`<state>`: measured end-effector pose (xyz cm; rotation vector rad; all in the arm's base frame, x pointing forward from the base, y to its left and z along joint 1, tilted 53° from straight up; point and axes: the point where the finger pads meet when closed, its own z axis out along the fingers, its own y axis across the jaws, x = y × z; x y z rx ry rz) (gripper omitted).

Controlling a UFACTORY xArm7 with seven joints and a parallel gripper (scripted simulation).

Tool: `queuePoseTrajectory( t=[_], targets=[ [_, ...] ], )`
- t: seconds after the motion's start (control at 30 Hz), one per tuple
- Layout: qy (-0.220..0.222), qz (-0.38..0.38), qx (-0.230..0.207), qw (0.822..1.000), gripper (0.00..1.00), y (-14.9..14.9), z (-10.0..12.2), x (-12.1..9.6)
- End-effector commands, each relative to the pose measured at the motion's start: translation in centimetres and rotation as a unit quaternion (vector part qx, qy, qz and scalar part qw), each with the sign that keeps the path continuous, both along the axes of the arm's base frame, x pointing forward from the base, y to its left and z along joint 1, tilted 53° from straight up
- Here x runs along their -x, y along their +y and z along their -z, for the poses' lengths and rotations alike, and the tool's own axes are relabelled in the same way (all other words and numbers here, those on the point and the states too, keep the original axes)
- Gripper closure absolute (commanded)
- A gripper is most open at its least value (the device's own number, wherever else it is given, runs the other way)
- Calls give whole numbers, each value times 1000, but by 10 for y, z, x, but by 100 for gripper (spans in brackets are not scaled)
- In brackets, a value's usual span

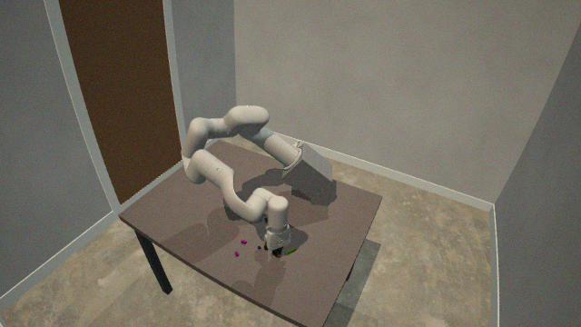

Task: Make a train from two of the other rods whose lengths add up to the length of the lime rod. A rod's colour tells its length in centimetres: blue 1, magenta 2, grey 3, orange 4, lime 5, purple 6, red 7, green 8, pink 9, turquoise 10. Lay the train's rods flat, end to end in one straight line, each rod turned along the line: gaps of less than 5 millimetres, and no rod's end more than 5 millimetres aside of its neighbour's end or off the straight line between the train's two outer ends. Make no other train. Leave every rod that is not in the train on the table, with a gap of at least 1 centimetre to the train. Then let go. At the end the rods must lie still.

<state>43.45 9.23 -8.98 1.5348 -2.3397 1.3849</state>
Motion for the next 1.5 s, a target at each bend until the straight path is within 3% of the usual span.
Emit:
queuePoseTrajectory(
  t=[0.0, 1.47],
  targets=[
    [0, -2, -2, 1000, 96, 3, 0, 0],
    [0, -2, -2, 1000, 96, -5, 6, -5]
  ],
)
